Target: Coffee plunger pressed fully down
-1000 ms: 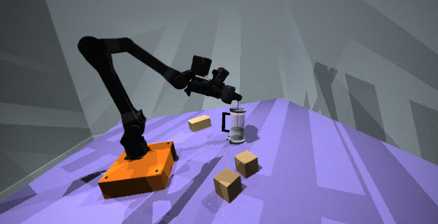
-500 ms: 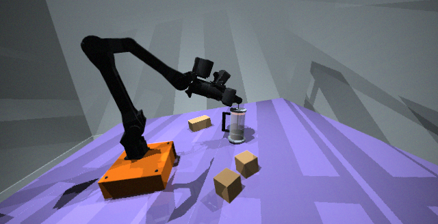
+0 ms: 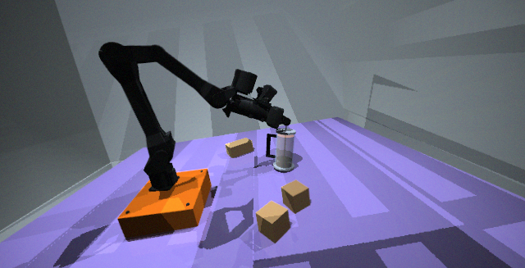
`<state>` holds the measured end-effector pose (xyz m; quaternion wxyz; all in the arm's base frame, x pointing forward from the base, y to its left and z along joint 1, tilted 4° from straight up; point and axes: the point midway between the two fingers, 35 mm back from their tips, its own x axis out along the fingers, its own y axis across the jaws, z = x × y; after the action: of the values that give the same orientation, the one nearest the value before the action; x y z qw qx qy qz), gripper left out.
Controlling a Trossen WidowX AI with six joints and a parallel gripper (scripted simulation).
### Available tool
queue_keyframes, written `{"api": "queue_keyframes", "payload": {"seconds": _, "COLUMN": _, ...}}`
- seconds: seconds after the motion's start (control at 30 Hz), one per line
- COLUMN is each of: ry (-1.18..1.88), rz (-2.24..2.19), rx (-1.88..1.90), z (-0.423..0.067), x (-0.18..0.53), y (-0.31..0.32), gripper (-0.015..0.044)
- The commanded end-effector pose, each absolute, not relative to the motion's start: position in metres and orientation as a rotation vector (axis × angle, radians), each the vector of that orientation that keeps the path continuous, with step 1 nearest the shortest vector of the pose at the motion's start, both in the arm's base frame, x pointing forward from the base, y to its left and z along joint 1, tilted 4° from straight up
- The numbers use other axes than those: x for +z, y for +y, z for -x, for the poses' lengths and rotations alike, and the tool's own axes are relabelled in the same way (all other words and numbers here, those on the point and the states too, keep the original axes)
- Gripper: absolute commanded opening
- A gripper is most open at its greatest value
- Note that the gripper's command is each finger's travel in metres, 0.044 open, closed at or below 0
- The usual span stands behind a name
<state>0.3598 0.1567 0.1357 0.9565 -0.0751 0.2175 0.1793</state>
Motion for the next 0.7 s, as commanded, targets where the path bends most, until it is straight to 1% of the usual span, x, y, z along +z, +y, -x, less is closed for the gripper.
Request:
{"api": "queue_keyframes", "payload": {"seconds": 0.0, "ry": 0.466, "rz": 0.165, "rx": 0.364, "z": -0.36, "x": 0.1282, "y": 0.1562, "gripper": 0.0114}}
{"api": "queue_keyframes", "payload": {"seconds": 0.67, "ry": 0.45, "rz": 0.155, "rx": 0.364, "z": -0.3615, "x": 0.1344, "y": 0.1573, "gripper": 0.0114}}
